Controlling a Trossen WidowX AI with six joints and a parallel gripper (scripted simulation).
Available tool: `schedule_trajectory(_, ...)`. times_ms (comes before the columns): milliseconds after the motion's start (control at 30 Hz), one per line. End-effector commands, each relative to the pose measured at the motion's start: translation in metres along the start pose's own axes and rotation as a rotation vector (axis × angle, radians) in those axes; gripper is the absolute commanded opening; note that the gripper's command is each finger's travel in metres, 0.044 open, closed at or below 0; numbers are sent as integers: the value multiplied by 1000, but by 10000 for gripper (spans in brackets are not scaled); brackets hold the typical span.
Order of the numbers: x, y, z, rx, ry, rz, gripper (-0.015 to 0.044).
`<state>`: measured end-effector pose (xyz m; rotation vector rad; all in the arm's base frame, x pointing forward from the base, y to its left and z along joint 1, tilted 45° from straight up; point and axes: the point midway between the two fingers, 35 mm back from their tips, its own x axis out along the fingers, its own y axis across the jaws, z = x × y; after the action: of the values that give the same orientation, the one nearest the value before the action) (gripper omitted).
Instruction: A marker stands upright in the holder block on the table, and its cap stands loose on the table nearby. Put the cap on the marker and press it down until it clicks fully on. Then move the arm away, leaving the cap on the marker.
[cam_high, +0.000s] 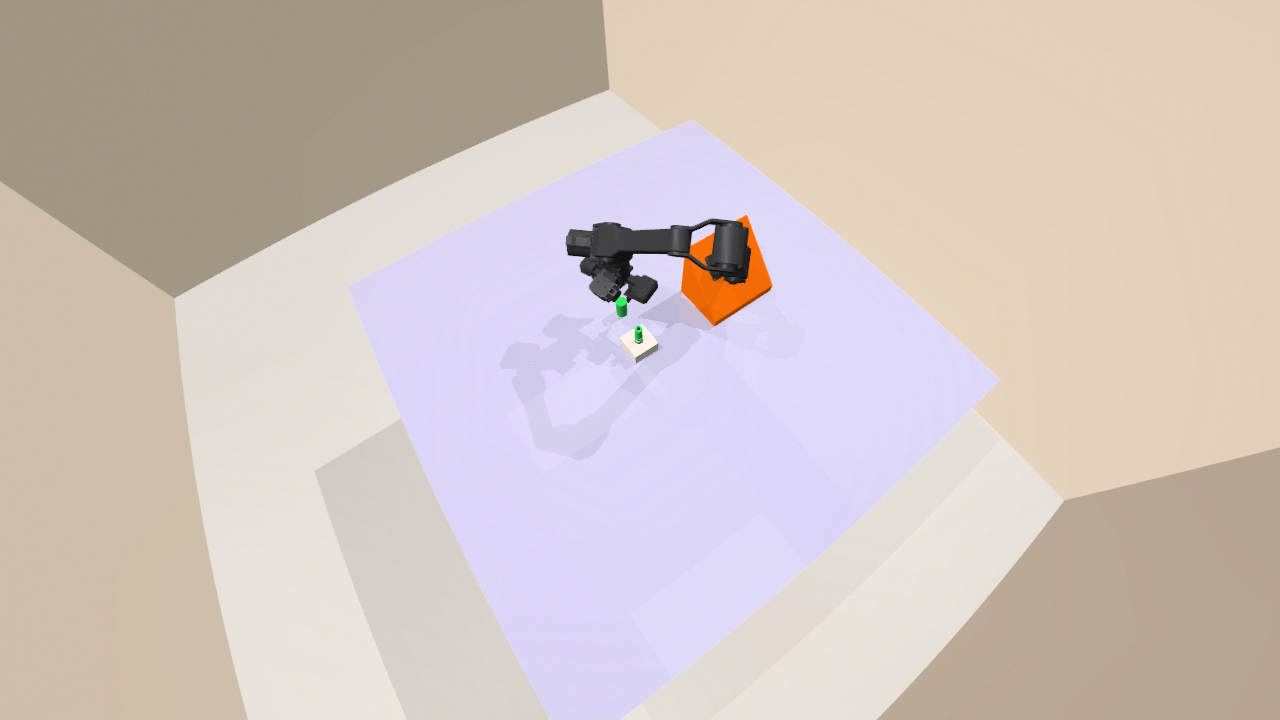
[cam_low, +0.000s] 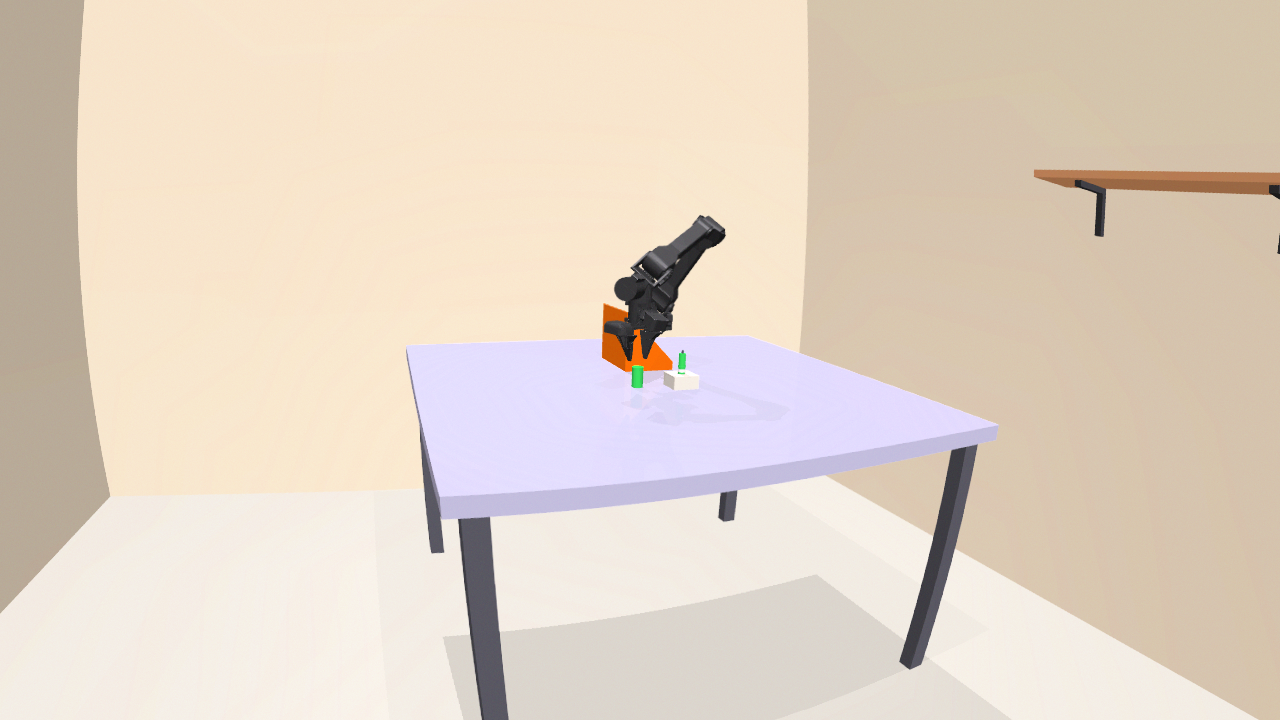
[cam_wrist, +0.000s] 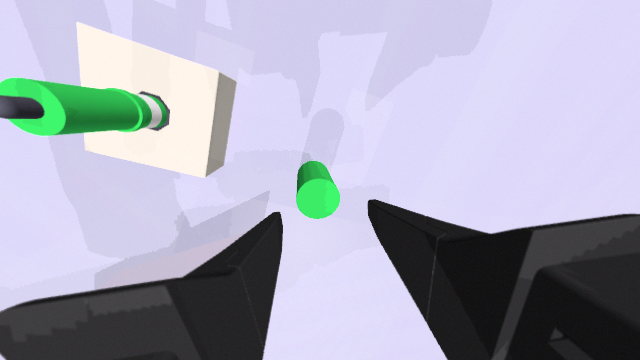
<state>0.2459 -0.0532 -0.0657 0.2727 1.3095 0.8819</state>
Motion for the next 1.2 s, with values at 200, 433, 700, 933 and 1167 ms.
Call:
schedule_trajectory(200,17,1,0,11,1,8,249)
schedule_trajectory(433,28,1,0,11,0,8,249)
schedule_trajectory(700,41,2,0,10,-2,9,249)
schedule_trajectory(933,52,3,0,9,-3,10,249)
schedule_trajectory(1167,55,3,0,9,-3,10,170)
